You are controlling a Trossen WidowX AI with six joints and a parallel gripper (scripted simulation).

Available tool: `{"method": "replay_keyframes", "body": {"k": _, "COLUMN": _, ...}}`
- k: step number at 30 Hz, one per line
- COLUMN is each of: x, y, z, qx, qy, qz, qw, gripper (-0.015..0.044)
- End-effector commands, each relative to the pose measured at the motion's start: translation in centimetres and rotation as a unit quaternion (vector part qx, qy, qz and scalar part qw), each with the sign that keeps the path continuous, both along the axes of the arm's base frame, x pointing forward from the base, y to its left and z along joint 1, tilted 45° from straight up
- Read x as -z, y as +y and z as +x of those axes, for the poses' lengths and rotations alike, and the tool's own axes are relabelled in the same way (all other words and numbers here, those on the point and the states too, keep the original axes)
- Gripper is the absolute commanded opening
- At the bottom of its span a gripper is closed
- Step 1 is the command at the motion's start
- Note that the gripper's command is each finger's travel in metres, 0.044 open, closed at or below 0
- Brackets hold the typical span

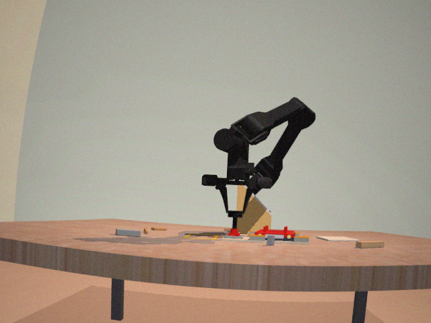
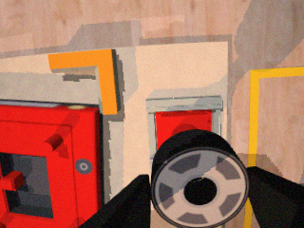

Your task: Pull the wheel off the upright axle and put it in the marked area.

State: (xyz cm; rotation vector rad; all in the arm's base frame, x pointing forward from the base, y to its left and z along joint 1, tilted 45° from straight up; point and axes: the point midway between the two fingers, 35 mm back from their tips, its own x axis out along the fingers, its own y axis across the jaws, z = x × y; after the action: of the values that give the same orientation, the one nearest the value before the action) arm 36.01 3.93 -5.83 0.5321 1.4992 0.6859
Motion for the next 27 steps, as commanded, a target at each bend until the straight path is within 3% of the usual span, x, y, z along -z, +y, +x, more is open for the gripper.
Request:
{"method": "replay_keyframes", "body": {"k": 1, "x": -0.1, "y": -0.1, "z": 0.0, "qx": -0.002, "qy": -0.001, "qz": -0.002, "qw": 1.000, "gripper": 0.0000}}
{"method": "replay_keyframes", "body": {"k": 19, "x": -2.7, "y": -2.7, "z": -0.1, "qx": -0.002, "qy": -0.001, "qz": -0.002, "qw": 1.000, "gripper": 0.0000}}
{"method": "replay_keyframes", "body": {"k": 27, "x": 0.0, "y": -5.0, "z": -1.4, "qx": 0.001, "qy": 0.002, "qz": -0.004, "qw": 1.000, "gripper": 0.0000}}
